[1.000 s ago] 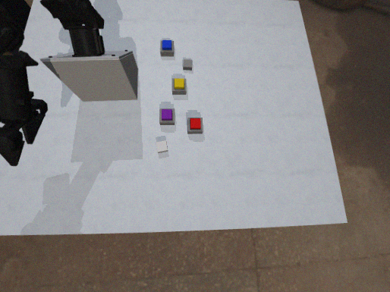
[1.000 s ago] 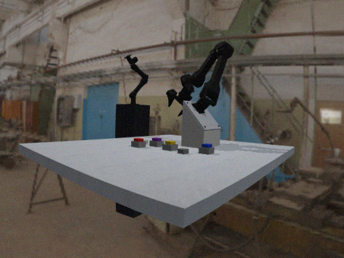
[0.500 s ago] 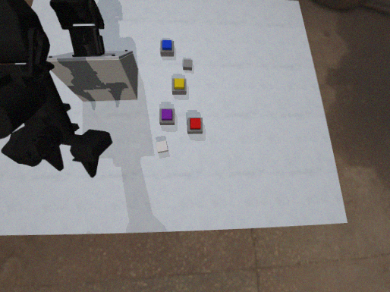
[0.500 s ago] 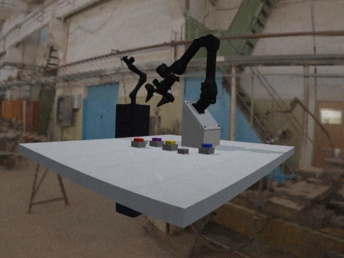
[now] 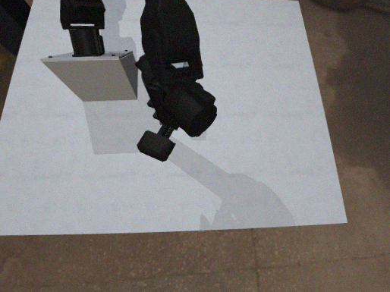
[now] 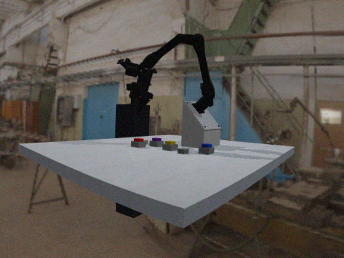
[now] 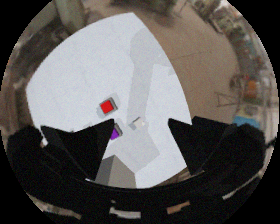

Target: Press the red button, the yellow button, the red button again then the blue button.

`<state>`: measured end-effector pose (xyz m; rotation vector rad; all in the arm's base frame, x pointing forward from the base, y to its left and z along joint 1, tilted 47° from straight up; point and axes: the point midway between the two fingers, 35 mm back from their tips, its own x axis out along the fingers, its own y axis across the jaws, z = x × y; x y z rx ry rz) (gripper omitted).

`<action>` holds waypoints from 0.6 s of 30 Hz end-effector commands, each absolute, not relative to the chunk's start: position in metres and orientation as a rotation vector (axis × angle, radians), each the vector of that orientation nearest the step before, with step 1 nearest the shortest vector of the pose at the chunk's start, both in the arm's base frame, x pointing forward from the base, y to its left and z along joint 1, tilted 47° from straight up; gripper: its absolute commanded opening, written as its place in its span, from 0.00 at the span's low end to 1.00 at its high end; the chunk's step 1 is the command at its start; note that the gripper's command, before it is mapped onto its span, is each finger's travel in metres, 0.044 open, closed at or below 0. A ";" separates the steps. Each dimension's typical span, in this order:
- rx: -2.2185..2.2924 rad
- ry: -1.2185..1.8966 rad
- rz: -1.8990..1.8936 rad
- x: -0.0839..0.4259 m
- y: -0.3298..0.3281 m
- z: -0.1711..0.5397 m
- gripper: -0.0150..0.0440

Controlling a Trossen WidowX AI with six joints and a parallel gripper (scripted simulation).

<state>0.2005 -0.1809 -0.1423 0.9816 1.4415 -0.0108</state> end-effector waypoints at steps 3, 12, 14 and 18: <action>0.739 1.427 0.500 0.267 -0.118 -0.118 0.93; 0.730 1.424 0.518 0.269 -0.113 -0.120 0.89; 0.730 1.425 0.517 0.273 -0.093 -0.139 0.80; 0.733 1.423 0.520 0.275 -0.070 -0.160 0.62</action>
